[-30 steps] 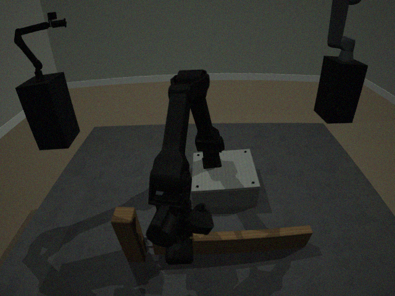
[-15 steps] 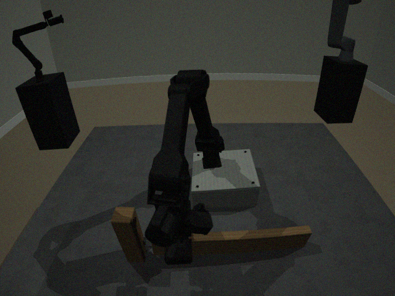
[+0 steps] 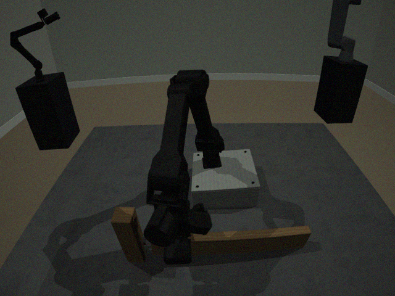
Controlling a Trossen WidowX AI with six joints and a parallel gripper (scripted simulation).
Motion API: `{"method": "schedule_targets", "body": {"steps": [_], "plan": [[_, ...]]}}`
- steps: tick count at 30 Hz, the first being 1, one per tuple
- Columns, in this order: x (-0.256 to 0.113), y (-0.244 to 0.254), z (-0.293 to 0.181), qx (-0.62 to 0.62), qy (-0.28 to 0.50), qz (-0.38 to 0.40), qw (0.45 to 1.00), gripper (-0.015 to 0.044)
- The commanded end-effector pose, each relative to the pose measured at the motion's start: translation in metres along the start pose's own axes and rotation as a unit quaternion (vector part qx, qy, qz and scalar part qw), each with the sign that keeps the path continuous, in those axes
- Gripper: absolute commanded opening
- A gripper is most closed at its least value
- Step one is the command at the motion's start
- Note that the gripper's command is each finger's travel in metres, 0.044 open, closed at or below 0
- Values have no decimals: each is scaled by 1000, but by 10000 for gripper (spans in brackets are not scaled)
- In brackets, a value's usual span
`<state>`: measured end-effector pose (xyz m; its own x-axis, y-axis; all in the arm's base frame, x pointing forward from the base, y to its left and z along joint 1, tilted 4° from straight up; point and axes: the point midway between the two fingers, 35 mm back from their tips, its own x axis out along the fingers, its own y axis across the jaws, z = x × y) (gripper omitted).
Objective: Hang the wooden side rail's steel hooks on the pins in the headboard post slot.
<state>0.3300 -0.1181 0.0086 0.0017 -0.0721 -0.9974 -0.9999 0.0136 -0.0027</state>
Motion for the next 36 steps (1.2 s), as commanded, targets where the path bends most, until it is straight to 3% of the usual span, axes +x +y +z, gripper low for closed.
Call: {"method": "schedule_targets", "body": {"steps": [1, 36], "plan": [[-1, -1, -1, 0, 1, -3, 1000, 0], [-2, -1, -5, 0, 2, -3, 1000, 0]]}}
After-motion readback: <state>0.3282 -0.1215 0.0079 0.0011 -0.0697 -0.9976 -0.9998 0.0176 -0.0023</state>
